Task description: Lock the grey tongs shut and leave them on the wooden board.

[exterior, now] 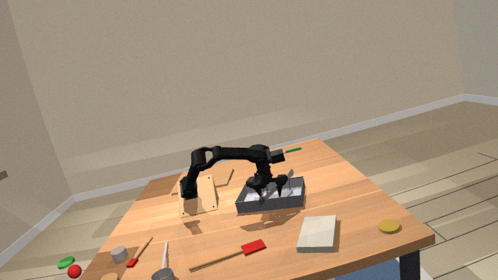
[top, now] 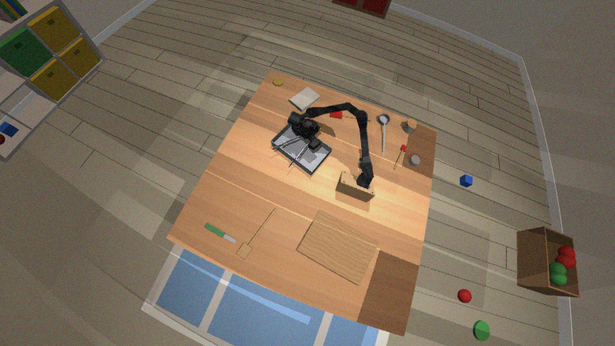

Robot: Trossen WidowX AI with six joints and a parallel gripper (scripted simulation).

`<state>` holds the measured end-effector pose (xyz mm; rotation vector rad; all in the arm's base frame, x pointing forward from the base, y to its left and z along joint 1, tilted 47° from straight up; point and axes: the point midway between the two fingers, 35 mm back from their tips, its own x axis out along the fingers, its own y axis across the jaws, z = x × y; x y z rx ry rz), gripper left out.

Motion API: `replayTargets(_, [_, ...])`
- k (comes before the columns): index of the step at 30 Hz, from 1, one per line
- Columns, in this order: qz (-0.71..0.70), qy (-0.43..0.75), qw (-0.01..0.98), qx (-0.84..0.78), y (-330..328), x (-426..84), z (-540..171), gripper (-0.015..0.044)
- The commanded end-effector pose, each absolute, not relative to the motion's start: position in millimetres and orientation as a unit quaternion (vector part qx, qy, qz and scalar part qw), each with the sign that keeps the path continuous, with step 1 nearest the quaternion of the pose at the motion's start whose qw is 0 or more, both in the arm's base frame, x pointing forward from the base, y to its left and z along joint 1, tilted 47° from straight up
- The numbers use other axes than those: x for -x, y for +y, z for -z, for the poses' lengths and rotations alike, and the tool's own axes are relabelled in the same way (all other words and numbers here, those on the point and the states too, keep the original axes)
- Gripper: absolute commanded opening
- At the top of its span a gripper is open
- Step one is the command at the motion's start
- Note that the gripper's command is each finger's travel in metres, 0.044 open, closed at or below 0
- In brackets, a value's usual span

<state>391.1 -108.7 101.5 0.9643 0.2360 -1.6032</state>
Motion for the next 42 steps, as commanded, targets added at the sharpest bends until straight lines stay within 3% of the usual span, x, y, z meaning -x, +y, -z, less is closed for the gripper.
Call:
replayTargets(1, [0.689, 0.1, 0.589, -0.41, -113.9, -389.4, -99.0, 0.044])
replayTargets(2, [0.689, 0.1, 0.589, -0.41, -114.1, -389.3, -98.8, 0.044])
replayTargets(5, [0.688, 0.101, 0.587, -0.413, -110.9, -390.5, -99.8, 0.0361])
replayTargets(42, [0.688, 0.101, 0.587, -0.413, -110.9, -390.5, -99.8, 0.0115])
